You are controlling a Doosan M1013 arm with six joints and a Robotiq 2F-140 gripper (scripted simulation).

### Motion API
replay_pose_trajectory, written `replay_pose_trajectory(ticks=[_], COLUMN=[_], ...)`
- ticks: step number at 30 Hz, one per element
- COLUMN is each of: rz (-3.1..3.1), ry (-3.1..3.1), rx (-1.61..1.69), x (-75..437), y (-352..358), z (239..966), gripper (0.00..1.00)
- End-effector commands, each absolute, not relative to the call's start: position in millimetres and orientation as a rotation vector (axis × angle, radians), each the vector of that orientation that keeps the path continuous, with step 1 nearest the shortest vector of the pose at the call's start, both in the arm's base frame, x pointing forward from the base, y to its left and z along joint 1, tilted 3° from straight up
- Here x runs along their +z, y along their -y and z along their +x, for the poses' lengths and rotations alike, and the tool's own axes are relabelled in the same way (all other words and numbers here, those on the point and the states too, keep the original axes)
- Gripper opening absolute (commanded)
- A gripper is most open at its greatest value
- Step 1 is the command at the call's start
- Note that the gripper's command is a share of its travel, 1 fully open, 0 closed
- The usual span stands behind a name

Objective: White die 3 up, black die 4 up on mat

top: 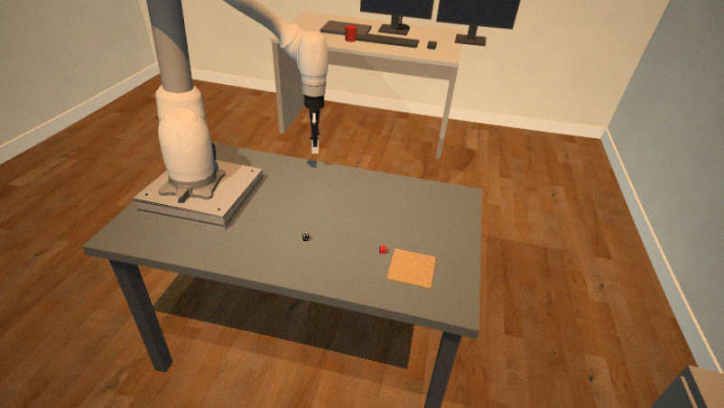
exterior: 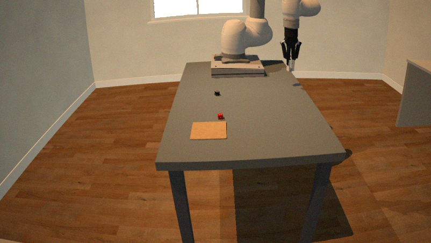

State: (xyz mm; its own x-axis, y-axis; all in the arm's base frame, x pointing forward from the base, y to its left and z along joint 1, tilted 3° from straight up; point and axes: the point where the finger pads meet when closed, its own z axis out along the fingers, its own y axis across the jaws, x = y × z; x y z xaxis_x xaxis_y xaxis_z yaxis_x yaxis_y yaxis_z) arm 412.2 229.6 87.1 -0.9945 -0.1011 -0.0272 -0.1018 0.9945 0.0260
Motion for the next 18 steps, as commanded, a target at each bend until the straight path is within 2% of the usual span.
replay_pose_trajectory(ticks=[1, 18], rz=[-0.426, -1.346], ry=[-3.082, -2.794], rx=[0.056, 0.039], x=[88.1, 85.3], y=[-231.3, -233.8], z=[416.7, 418.8], gripper=[0.18, 0.18])
